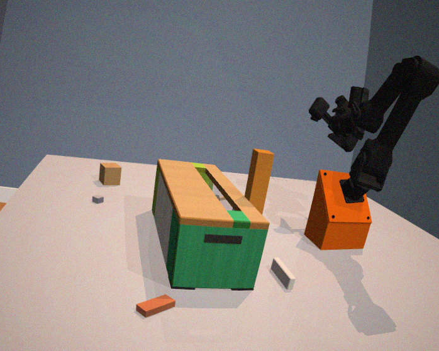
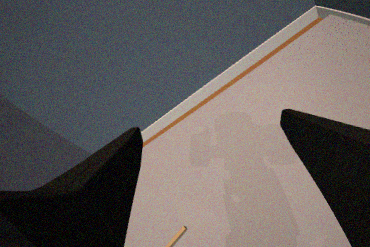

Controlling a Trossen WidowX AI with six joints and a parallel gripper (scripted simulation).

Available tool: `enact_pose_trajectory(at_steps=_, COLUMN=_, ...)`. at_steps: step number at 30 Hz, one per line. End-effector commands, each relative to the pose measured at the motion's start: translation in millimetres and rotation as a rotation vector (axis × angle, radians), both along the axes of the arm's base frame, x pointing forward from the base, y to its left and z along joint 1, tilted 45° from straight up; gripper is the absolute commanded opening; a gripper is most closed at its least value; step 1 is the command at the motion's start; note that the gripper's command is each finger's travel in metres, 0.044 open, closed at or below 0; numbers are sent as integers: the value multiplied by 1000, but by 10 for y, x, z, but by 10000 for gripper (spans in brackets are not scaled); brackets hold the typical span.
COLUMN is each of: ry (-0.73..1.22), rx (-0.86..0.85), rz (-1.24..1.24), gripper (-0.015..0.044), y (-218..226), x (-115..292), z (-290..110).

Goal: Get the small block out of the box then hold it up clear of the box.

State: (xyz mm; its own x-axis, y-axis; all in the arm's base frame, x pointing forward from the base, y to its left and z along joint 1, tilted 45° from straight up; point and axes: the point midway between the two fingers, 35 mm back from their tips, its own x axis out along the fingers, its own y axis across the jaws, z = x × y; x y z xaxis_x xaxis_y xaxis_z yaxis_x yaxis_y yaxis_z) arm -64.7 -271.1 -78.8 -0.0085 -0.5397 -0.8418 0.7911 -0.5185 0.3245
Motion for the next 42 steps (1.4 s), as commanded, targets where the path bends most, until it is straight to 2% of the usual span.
enact_pose_trajectory(at_steps=1, ry=-3, rx=0, rz=2, gripper=400, y=-9, x=10, z=1)
enact_pose_trajectory(at_steps=14, ry=-185, rx=73, rz=169, gripper=400, y=-496, x=862, z=158)
enact_pose_trajectory(at_steps=25, ry=-326, rx=196, rz=305, gripper=400, y=-624, x=1799, z=423)
enact_pose_trajectory(at_steps=33, ry=-412, rx=335, rz=405, gripper=400, y=-456, x=2586, z=698)
enact_pose_trajectory(at_steps=42, ry=-475, rx=552, rz=514, gripper=400, y=127, x=3515, z=1145)
